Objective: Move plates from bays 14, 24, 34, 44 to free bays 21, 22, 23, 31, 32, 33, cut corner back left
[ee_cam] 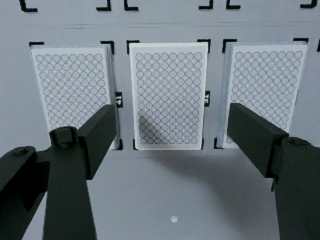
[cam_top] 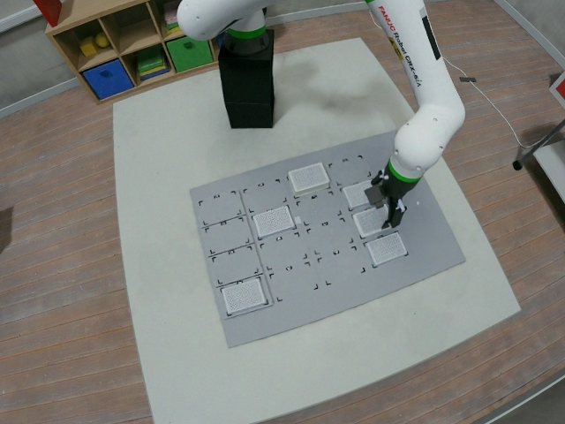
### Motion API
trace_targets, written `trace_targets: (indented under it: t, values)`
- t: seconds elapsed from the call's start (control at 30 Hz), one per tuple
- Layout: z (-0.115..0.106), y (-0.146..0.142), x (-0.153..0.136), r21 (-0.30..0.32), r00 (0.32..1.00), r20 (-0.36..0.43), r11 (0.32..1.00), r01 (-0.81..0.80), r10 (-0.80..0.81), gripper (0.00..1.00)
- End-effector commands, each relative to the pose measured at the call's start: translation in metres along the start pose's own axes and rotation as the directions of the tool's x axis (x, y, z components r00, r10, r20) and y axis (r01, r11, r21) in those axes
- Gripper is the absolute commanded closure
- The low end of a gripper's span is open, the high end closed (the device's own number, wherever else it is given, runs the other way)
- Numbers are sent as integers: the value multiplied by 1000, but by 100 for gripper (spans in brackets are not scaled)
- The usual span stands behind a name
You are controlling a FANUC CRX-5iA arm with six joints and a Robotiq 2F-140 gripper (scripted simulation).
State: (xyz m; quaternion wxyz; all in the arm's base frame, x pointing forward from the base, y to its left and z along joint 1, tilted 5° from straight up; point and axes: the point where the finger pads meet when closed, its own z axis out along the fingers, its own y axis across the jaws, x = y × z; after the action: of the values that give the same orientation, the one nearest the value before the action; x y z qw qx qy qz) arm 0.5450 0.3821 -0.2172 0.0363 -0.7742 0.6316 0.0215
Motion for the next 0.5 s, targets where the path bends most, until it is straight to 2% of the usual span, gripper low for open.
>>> trace_targets:
  t: [0.0,0.13,0.4,0.47]
  values:
    - [-1,-1,0,2,1000,1,1000,0,0,30]
    - [-1,-1,0,2,1000,1,1000,0,0,30]
    - [-1,-8,31,2,1000,1,1000,0,0,30]
    - [-1,-8,31,2,1000,1,1000,0,0,30]
